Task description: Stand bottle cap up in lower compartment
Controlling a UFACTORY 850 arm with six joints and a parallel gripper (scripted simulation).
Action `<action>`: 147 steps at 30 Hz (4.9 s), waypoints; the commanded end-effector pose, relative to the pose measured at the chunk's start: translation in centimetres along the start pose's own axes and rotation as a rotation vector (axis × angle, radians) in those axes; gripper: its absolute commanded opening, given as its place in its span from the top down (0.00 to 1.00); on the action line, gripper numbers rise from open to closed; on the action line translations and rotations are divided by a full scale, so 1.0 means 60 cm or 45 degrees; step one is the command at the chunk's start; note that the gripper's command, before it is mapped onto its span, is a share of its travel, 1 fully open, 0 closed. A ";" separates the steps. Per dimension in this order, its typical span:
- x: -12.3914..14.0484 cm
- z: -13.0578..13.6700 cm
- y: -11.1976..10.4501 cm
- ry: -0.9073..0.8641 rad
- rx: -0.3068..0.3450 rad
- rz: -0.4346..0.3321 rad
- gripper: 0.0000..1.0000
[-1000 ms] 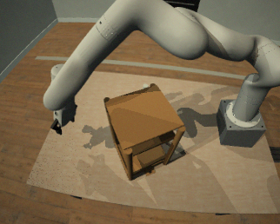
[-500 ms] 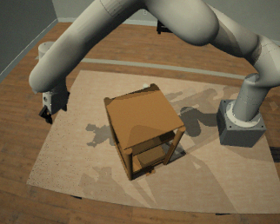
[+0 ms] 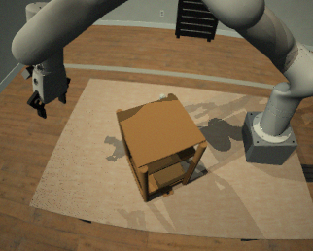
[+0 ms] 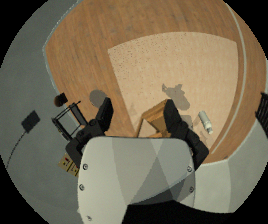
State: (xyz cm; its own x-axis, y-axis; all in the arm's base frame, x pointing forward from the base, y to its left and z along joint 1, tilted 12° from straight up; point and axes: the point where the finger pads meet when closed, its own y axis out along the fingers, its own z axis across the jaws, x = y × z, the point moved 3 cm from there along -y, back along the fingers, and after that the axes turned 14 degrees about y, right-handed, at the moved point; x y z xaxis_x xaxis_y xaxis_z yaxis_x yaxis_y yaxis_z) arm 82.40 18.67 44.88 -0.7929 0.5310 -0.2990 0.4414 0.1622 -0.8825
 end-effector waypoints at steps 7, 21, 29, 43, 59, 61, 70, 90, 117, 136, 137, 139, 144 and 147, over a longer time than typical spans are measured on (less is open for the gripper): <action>-0.033 0.038 -0.012 0.065 0.008 0.063 0.00; -0.142 0.234 -0.055 0.341 0.032 0.315 0.00; -0.097 0.364 -0.053 0.464 0.119 0.242 0.00; 0.044 0.595 -0.063 0.713 0.271 0.105 0.00; 0.206 0.755 -0.081 0.925 0.382 -0.005 0.00; 0.210 0.759 -0.081 0.930 0.384 -0.008 0.00; 0.222 0.768 -0.083 0.944 0.391 -0.015 0.00; 0.222 0.768 -0.083 0.943 0.390 -0.015 0.18; 0.223 0.768 -0.082 0.926 0.370 -0.018 0.18; 0.224 0.767 -0.082 0.887 0.328 -0.021 0.18; 0.224 0.767 -0.082 0.884 0.324 -0.021 0.18; 0.224 0.768 -0.082 0.877 0.317 -0.021 0.18; 0.224 0.768 -0.082 0.863 0.303 -0.020 0.18; 0.224 0.768 -0.082 0.855 0.295 -0.019 0.18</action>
State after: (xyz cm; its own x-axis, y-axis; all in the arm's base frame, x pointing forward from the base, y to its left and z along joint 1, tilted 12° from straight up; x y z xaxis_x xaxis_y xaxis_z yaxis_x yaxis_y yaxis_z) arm 50.18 -13.30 28.42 -0.3277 0.9427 -0.0627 0.2641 0.0277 -0.9641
